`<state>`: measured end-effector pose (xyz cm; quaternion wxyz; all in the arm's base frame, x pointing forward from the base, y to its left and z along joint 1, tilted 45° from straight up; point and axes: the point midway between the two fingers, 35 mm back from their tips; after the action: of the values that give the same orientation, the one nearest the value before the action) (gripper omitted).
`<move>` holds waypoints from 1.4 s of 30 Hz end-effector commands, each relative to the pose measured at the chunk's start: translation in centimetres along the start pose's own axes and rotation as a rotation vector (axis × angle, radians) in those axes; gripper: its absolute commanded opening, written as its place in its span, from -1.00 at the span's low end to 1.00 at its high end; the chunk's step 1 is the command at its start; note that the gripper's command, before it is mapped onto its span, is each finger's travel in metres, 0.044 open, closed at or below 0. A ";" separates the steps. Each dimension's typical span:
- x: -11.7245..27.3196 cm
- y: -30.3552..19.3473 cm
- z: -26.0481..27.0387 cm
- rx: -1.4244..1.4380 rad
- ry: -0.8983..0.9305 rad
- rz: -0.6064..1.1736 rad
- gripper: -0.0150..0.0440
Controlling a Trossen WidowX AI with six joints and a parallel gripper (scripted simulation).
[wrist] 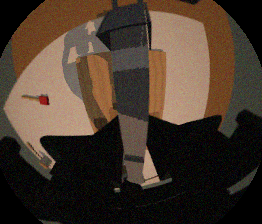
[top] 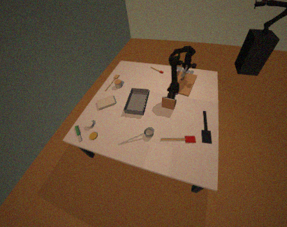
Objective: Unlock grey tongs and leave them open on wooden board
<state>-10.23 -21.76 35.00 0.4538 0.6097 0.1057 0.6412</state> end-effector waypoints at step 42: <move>-7.2 -0.3 0.1 -0.005 -0.002 -0.004 -1.00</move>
<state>-11.11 -26.55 30.18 0.4547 0.6084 0.1060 0.6417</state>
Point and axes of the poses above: the point midway between the two fingers, 35 mm back from their tips, its own x axis back along the fingers, its own z axis across the jaws, y = z × x, and after that the axes turned 14 degrees about -x, right-handed
